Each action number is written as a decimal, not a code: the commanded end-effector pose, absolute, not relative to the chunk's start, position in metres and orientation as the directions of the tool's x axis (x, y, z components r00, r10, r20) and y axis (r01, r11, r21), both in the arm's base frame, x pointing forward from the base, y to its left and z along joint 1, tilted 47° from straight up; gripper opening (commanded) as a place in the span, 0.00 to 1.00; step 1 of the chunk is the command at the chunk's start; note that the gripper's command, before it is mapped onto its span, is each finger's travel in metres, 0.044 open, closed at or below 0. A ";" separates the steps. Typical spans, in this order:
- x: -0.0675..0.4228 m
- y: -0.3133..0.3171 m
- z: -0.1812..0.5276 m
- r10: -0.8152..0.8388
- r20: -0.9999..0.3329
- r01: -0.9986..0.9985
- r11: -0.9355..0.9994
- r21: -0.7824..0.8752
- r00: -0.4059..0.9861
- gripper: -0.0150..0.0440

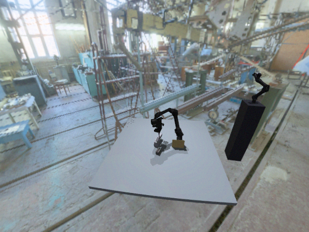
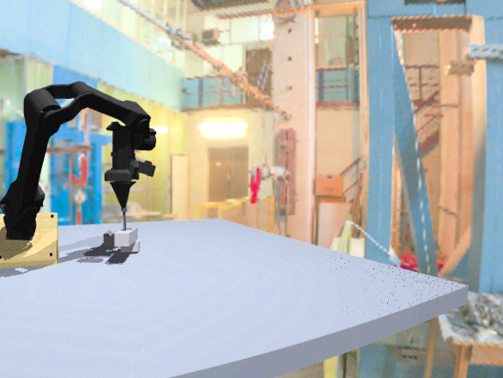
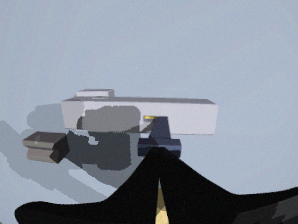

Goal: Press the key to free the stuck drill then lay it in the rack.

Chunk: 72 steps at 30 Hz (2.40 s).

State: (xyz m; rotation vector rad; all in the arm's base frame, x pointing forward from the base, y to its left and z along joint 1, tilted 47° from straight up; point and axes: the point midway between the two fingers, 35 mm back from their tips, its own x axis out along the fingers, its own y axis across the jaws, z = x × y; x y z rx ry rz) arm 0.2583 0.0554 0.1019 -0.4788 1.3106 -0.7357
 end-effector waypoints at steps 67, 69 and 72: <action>0.257 0.054 0.102 -0.717 -0.690 0.187 0.694 -0.695 0.099 0.48; 0.257 0.071 0.117 -0.712 -0.693 0.167 0.701 -0.694 0.112 0.57; 0.254 0.088 0.133 -0.708 -0.696 0.146 0.706 -0.693 0.124 0.70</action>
